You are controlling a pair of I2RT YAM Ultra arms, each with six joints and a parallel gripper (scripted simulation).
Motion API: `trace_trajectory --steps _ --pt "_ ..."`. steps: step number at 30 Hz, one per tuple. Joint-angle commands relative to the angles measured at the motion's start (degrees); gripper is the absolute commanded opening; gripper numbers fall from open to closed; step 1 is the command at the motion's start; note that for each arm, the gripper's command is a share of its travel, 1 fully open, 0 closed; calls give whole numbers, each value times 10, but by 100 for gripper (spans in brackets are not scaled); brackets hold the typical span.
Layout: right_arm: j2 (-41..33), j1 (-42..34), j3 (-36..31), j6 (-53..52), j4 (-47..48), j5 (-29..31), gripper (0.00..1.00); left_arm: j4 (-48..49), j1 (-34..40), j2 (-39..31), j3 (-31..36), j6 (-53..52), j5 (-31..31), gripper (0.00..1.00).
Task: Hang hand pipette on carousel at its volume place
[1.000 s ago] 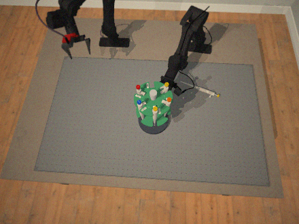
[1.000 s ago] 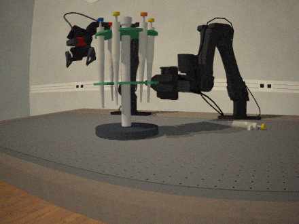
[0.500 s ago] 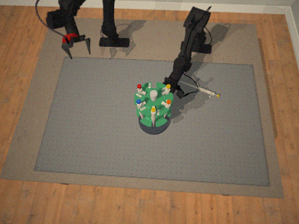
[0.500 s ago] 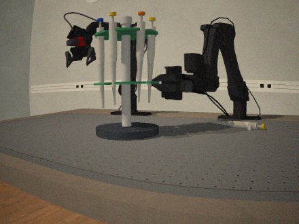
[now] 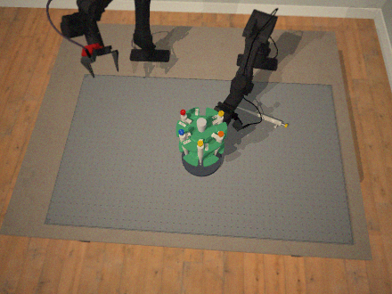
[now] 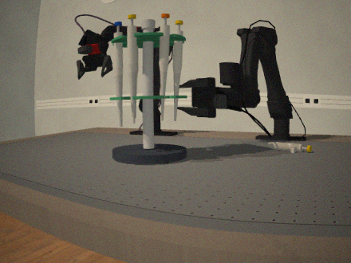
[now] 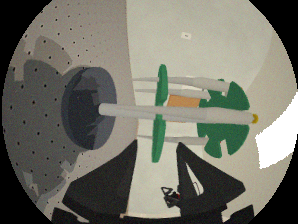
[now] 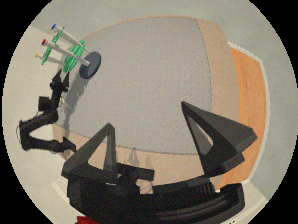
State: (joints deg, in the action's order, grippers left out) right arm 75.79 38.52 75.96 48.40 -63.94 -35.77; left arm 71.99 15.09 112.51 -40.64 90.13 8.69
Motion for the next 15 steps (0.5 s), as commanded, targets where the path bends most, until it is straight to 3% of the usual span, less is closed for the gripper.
trace_trajectory --steps 1,9,15 --pt "-3 5 9 7 8 -13 100 -1 -1 -2 -7 -1 2 49" --pt "-3 5 9 7 8 -13 100 -1 -1 -2 -7 -1 2 49" --pt "-3 5 9 7 8 -13 100 23 -11 -31 42 -5 10 49"
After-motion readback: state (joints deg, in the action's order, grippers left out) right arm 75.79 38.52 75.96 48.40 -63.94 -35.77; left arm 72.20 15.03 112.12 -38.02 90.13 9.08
